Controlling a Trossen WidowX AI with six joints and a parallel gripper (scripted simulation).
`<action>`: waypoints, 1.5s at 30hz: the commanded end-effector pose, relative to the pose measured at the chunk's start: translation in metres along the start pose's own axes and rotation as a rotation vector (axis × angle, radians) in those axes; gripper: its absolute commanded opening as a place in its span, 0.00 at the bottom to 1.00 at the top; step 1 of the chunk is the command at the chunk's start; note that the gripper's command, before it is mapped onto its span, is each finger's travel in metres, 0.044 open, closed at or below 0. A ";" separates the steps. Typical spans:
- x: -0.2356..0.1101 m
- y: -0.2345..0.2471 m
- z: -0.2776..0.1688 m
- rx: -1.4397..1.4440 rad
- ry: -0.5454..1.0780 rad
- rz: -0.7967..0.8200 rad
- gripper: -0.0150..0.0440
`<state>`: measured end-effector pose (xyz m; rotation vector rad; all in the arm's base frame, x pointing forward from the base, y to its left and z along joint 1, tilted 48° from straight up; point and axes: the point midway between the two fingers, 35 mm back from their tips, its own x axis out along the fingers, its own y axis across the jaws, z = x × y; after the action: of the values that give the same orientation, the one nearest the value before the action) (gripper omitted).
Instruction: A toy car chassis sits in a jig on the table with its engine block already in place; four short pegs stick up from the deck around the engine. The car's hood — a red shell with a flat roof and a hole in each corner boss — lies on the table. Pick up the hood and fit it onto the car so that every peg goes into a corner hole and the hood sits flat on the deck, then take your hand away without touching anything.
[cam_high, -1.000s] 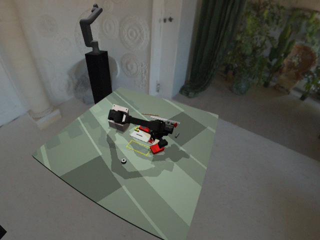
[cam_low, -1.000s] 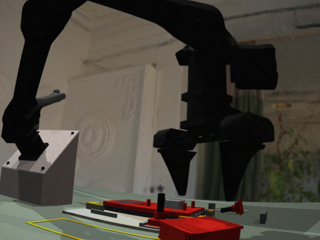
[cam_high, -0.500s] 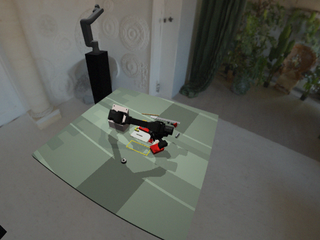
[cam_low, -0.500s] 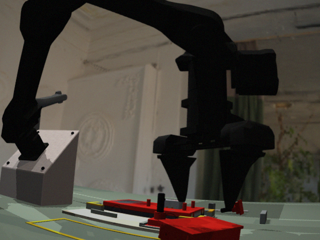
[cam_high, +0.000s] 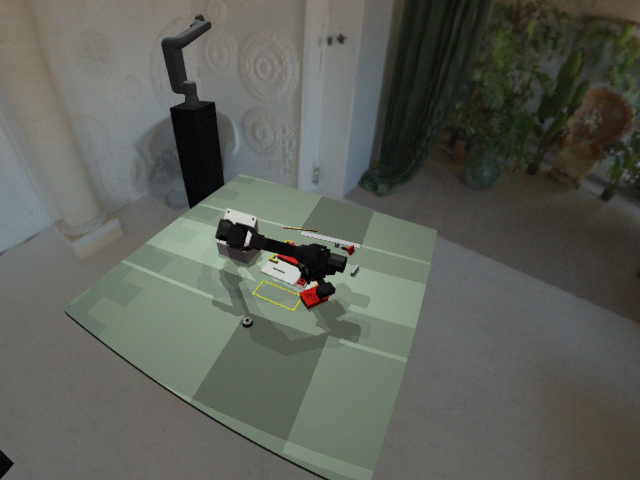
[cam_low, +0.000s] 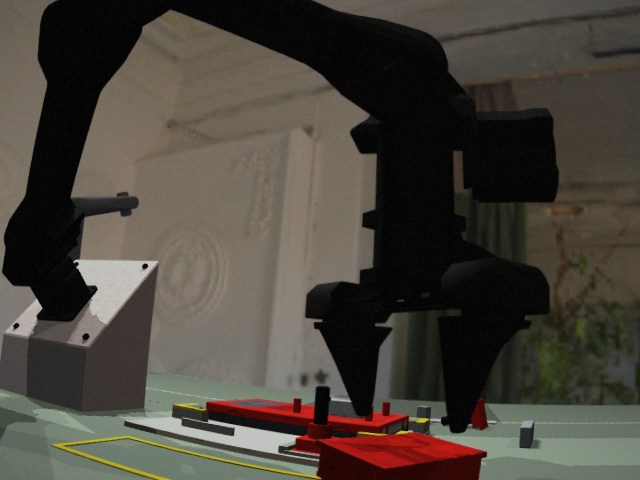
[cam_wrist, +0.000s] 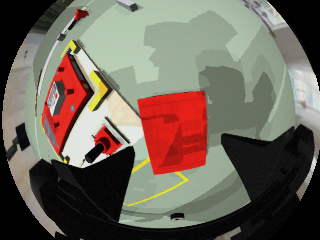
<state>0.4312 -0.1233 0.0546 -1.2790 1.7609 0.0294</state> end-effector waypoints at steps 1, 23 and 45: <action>0.005 0.001 -0.001 -0.006 0.006 0.001 1.00; 0.015 0.001 -0.001 -0.006 0.006 0.000 1.00; 0.026 0.001 -0.001 -0.006 0.007 0.000 1.00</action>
<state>0.4298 -0.1399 0.0386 -1.2803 1.7631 0.0290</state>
